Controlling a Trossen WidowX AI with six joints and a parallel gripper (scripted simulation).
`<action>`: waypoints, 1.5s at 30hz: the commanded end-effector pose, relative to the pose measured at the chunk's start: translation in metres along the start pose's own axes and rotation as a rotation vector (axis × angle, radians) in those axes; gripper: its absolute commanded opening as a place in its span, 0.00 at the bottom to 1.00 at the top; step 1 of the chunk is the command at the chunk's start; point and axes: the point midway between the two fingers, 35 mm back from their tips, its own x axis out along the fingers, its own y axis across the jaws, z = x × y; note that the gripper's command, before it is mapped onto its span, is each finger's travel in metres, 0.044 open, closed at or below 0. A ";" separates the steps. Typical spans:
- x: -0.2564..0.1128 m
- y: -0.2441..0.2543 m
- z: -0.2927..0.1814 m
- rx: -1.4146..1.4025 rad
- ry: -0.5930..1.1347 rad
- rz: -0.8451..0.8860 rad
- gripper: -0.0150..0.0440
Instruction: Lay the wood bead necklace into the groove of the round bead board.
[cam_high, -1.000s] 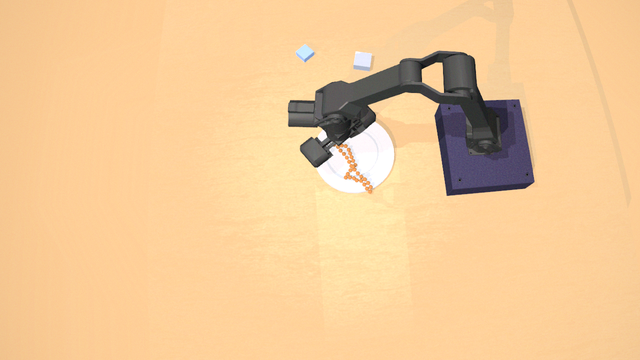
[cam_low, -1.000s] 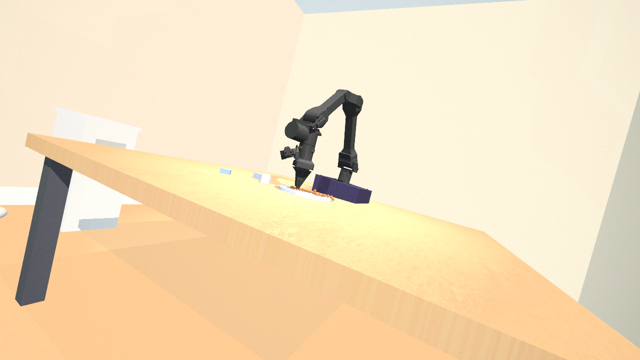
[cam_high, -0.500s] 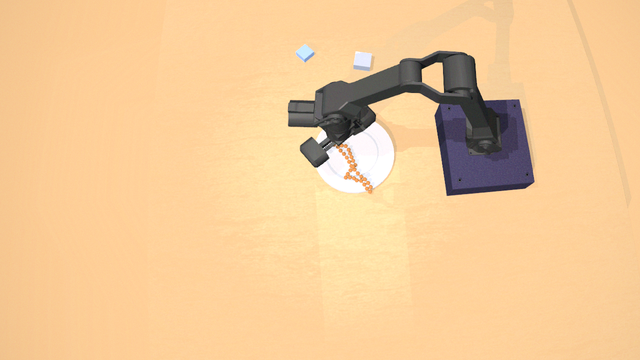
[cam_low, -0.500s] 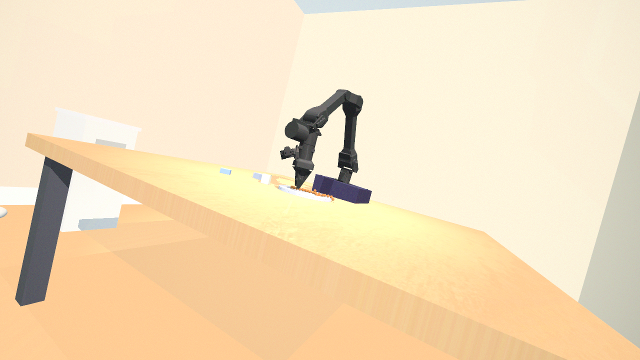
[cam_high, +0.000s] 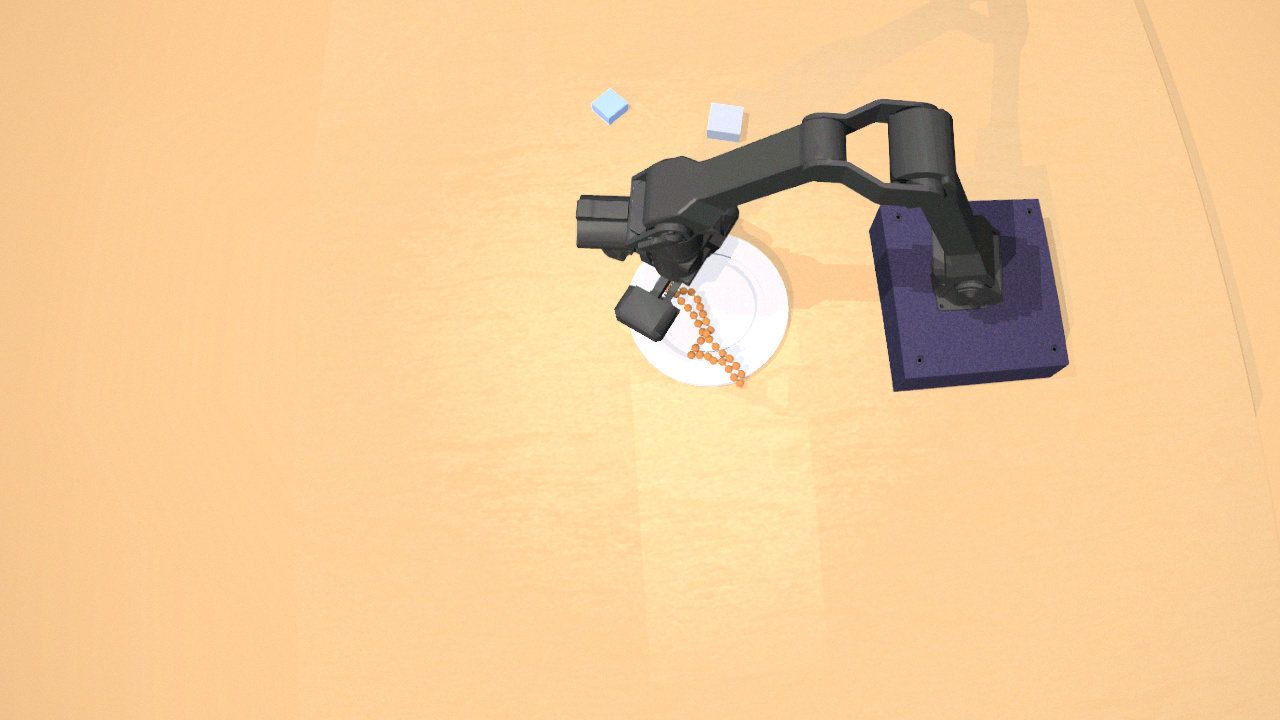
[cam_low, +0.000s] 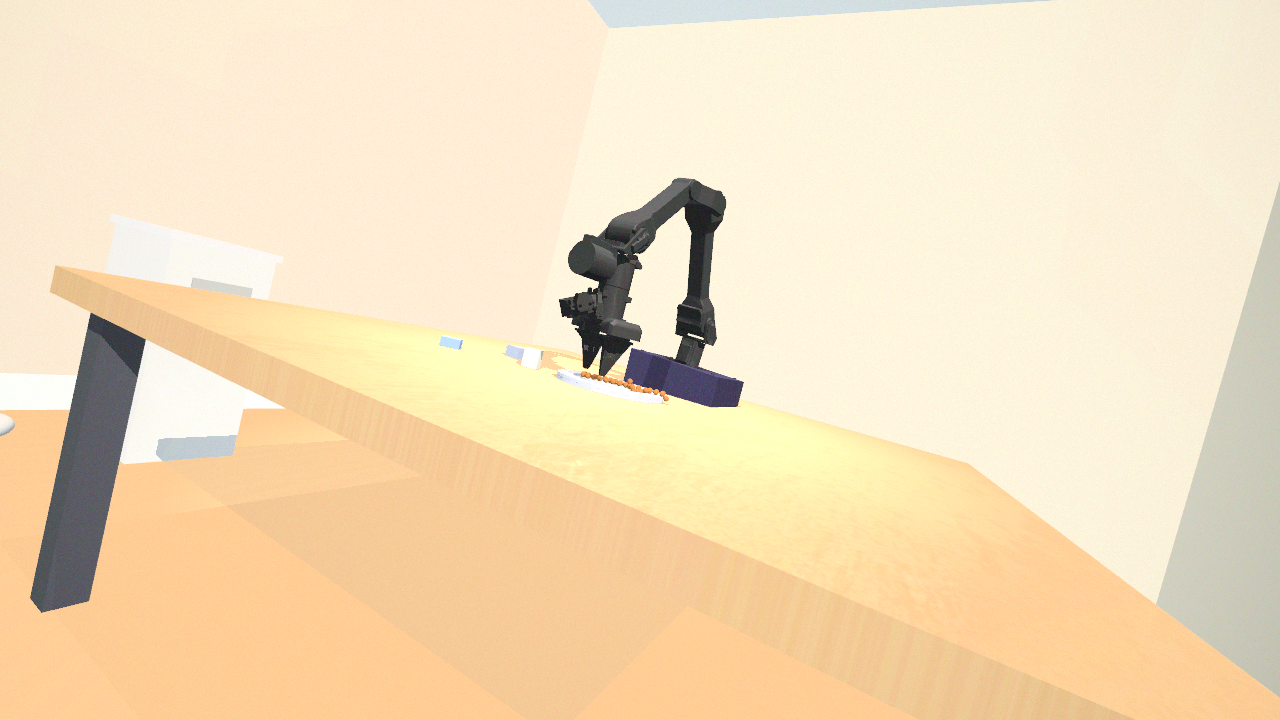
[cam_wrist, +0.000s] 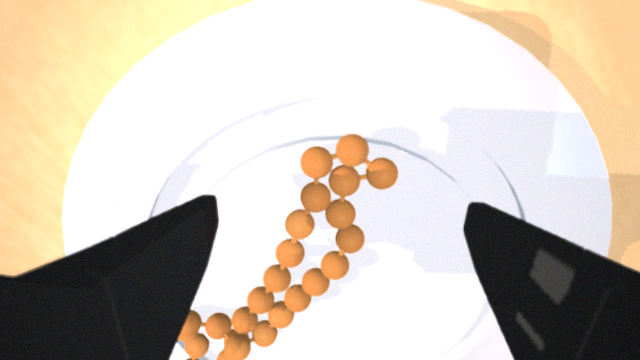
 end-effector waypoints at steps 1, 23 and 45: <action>-0.012 -0.003 0.005 -0.484 -0.009 0.004 0.56; -0.029 -0.013 0.009 -1.386 -0.010 -0.001 0.46; -0.016 -0.012 0.011 -1.380 -0.017 -0.005 0.46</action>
